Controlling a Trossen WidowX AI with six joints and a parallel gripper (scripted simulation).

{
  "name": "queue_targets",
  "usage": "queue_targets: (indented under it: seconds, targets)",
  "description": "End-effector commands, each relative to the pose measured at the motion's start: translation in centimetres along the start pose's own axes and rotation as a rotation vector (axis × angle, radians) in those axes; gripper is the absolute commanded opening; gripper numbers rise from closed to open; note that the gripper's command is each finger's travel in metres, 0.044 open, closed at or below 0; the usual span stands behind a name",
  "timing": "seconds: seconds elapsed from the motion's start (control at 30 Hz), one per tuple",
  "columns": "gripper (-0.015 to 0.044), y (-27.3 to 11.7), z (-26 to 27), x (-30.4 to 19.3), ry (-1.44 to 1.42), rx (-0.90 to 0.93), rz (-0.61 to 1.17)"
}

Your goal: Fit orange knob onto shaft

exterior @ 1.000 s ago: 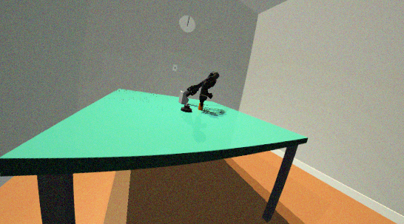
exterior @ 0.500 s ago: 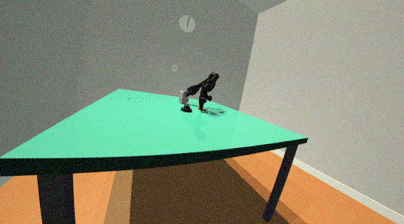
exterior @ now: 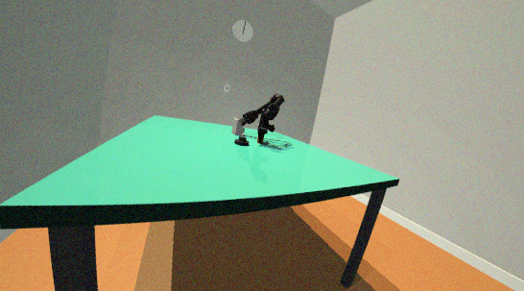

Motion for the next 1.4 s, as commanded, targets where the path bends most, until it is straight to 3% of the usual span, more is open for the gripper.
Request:
queue_targets:
  seconds: [0.0,0.23,1.0,1.37]
  targets:
    - [0.0144,0.0,0.0,0.0,0.005,0.001,-0.002]
    - [0.0,-1.6,-0.5,0.2,0.006,-0.005,0.004]
    - [0.0,-13.6,-0.6,0.7,0.006,0.0,0.003]
    - [0.0,-14.4,-0.1,0.9,0.012,-0.092,-0.002]
Point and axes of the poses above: the point midway between the two fingers, 35 mm back from their tips, its own y axis out along the fingers, its own z axis across the jaws, x = y × z, the point moved 4 cm from there along -y, back along the fingers, and after that the axes turned 3 degrees about y, right-handed, at the moved point
